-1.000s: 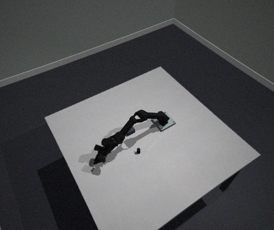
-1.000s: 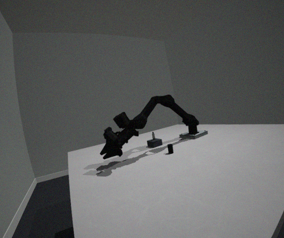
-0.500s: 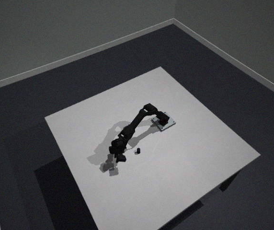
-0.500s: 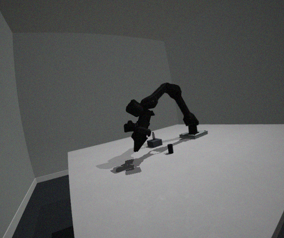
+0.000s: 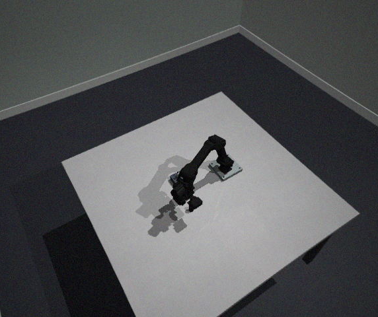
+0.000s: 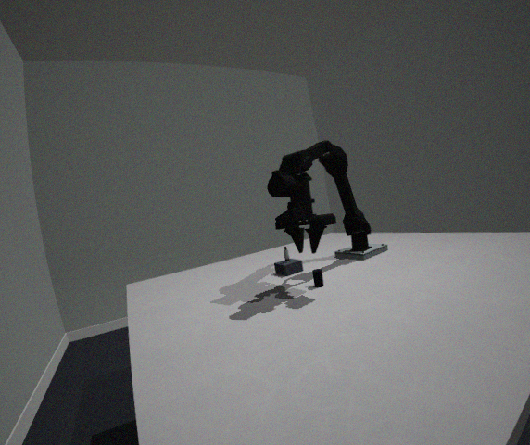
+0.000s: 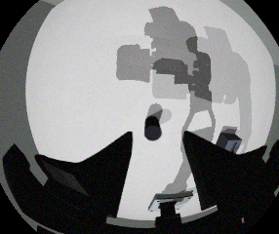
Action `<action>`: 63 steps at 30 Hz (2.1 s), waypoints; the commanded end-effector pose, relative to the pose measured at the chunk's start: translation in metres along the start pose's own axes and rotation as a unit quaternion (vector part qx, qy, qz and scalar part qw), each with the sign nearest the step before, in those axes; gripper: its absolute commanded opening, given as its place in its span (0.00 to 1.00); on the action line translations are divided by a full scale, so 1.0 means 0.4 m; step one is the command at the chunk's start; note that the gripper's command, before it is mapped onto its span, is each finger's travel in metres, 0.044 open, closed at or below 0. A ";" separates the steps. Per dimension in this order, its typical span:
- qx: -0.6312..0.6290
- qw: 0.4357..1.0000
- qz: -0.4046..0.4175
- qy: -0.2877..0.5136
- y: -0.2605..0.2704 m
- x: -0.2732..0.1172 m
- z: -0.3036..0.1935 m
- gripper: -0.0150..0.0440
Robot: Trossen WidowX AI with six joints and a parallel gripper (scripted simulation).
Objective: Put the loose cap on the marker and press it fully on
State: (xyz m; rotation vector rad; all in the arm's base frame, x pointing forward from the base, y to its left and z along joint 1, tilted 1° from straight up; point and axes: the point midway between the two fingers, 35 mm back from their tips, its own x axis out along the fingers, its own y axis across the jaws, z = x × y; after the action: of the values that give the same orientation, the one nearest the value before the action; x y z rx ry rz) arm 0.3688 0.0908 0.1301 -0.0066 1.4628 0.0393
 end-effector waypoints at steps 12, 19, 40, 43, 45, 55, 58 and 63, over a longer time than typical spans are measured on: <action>-0.032 0.999 -0.007 0.033 0.005 0.064 -0.066 0.65; -0.032 0.999 -0.007 0.033 0.002 0.098 -0.068 0.65; -0.032 0.999 -0.007 0.033 0.002 0.167 -0.070 0.65; -0.032 0.999 -0.007 0.033 0.002 0.179 -0.071 0.65; -0.032 0.999 -0.007 0.033 0.001 0.187 -0.072 0.65; -0.032 0.999 -0.007 0.034 0.000 0.227 -0.077 0.65; -0.032 0.999 -0.008 0.034 0.000 0.232 -0.078 0.65; -0.032 0.999 -0.007 0.034 0.001 0.232 -0.079 0.47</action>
State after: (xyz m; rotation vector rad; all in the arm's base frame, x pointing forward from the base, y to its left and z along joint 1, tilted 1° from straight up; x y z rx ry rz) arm 0.3476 0.0927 0.0358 -0.0660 1.5296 0.0730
